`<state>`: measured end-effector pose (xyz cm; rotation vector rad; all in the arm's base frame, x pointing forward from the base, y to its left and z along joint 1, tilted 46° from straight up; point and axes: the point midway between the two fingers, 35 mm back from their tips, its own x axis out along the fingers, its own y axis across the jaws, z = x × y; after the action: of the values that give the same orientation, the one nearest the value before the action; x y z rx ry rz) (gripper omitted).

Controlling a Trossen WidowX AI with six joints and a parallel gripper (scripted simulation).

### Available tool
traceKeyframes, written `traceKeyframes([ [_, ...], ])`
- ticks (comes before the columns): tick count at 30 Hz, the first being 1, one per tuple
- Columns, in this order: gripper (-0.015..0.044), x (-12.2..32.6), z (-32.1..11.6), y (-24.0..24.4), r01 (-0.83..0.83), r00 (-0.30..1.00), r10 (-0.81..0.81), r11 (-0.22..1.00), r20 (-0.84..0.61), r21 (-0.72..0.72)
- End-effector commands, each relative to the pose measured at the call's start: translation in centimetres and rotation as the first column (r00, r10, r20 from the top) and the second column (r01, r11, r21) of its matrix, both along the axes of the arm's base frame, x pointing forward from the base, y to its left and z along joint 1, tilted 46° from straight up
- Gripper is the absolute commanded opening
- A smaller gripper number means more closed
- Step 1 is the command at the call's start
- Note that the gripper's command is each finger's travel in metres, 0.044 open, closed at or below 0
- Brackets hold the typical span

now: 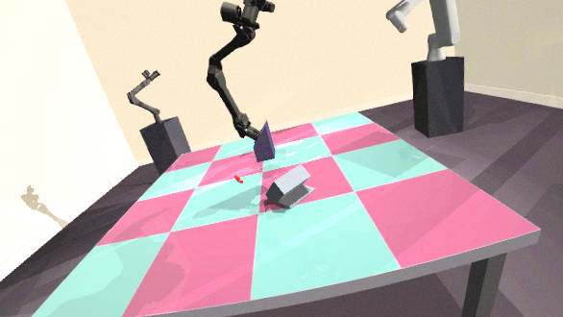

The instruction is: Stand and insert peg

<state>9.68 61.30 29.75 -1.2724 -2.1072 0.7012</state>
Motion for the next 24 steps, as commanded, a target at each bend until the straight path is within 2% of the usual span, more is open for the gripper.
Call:
traceKeyframes([
  [1, 0.0440, 2.5, -1.0, -0.3, 0.064, 0.993, -0.072, 0.994, -0.091, -0.084],
  [12, 0.0440, 9.3, -4.2, -2.0, 0.210, 0.905, -0.304, 0.927, -0.297, -0.310],
  [24, 0.0440, 16.1, -8.2, -5.8, 0.314, 0.689, -0.577, 0.784, -0.440, -0.536],
])
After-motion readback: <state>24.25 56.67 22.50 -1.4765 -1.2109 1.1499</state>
